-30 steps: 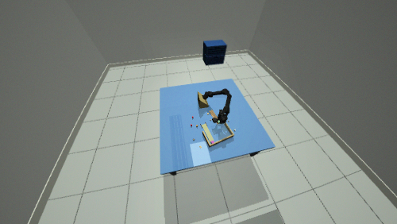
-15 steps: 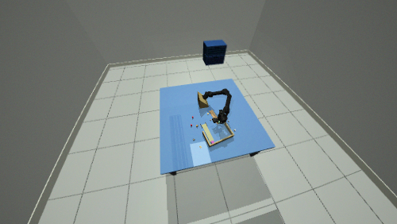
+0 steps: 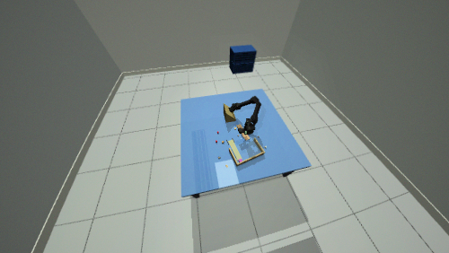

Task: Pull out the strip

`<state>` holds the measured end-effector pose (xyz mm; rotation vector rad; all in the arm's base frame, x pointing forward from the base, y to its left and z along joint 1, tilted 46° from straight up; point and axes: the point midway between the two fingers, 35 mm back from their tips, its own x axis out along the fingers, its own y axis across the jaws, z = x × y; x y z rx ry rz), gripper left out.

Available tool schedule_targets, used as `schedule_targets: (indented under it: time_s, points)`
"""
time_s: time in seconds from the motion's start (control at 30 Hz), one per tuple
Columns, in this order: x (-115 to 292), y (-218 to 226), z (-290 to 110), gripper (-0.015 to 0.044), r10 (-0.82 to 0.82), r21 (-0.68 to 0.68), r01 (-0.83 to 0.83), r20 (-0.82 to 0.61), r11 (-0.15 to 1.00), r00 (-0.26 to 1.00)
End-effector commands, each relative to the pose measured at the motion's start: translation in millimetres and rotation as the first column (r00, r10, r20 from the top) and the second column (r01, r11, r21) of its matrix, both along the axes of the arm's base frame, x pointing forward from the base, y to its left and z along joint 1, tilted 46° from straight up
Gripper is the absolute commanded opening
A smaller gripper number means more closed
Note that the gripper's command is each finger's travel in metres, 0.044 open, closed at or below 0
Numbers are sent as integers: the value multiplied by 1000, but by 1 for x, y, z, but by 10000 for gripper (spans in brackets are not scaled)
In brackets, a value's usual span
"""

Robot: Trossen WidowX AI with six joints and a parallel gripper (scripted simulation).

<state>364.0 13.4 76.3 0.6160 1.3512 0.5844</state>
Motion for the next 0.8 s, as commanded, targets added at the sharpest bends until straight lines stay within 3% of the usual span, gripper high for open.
schedule_targets:
  time_s: [0.0,0.77]
  points:
    - [-12,-4,2,0,4,-1,-4,-2,1000,1000]
    - [-69,-17,-1,0,3,-3,-3,-6,1000,1000]
